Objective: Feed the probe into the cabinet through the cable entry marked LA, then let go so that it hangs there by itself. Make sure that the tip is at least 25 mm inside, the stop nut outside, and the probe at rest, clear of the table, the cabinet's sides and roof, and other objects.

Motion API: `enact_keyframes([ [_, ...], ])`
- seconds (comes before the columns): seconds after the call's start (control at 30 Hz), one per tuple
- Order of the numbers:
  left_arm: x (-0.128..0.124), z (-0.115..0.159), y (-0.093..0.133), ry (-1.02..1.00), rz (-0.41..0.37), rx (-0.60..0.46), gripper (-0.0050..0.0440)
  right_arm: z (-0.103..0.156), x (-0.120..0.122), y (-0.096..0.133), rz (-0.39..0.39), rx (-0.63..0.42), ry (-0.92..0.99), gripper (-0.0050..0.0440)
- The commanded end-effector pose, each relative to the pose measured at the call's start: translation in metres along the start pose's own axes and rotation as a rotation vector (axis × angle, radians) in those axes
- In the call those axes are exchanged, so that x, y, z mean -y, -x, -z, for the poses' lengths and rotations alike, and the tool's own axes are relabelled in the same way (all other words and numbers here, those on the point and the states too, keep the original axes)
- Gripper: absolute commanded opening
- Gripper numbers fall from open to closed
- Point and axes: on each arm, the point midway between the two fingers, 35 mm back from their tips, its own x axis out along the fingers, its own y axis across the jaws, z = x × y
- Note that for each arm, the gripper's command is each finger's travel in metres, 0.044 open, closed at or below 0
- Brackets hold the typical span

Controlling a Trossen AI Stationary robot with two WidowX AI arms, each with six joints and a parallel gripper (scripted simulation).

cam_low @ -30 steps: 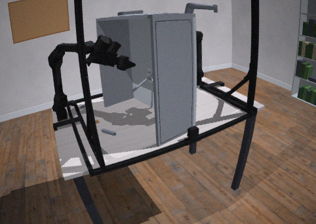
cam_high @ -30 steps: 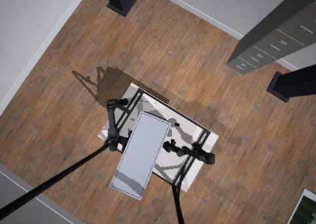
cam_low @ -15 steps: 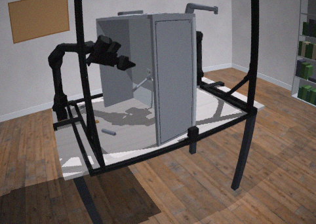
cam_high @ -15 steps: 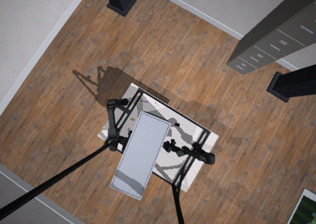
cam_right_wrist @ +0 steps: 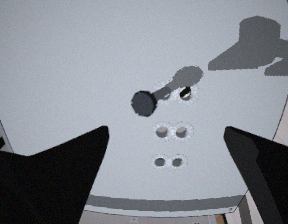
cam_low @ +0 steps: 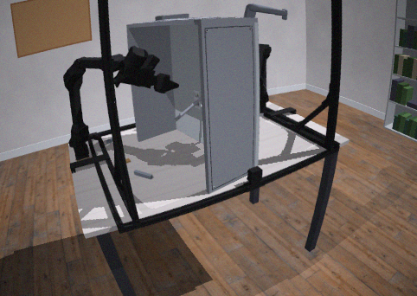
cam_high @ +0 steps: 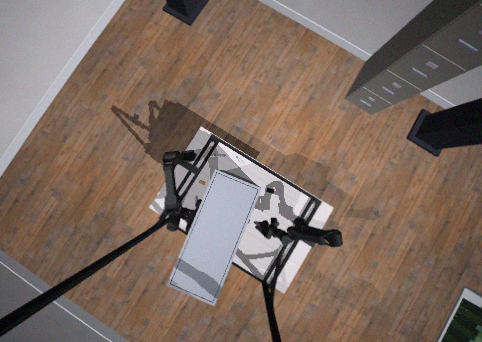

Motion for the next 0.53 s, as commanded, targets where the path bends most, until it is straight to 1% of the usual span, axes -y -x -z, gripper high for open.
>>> enact_keyframes([
  [0.0,-0.0011,-0.0017,0.0009,0.005,-0.003,0.004,0.044,-0.0027,0.0064,0.0189,0.009,0.002,0.006,0.044],
  [0.1,-0.0011,-0.0017,0.0009,0.005,-0.003,0.004,0.044,-0.004,0.0094,0.0288,0.01,0.002,0.007,0.044],
  [0.5,-0.0011,-0.0017,0.0009,0.005,-0.003,0.004,0.044,-0.0028,0.0061,0.0254,0.005,0.0,0.002,0.044],
])
